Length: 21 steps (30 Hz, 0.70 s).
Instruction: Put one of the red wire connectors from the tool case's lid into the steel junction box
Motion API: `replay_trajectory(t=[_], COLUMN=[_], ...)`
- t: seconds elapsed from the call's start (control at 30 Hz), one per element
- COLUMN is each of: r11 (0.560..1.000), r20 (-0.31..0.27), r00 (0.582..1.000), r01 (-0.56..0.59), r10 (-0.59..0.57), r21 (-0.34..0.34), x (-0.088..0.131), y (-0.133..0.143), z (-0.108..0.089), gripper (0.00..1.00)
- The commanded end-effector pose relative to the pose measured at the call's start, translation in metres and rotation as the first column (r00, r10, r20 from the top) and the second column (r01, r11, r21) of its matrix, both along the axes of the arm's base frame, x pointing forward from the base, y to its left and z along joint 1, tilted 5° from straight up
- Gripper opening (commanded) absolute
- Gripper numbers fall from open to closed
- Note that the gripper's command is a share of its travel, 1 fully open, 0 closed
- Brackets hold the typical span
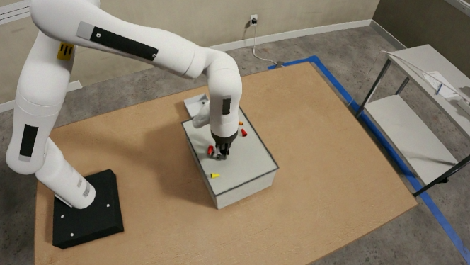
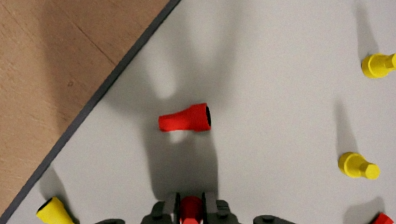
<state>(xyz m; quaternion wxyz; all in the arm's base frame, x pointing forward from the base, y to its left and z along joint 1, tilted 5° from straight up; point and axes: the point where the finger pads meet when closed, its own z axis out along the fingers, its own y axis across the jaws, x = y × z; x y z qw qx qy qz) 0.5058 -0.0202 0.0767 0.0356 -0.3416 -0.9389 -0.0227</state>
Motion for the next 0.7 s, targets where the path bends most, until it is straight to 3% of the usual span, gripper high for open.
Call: replay_trajectory(t=[0.0,0.67], r11=[1.000,1.000], r20=[0.003,0.003], r00=[1.000,1.000], r01=[0.000,0.000], r10=[0.000,0.000], r21=[0.000,0.000], x=[0.001,0.004], y=[0.000,-0.005], z=[0.004,0.069], gripper=[0.19,0.19])
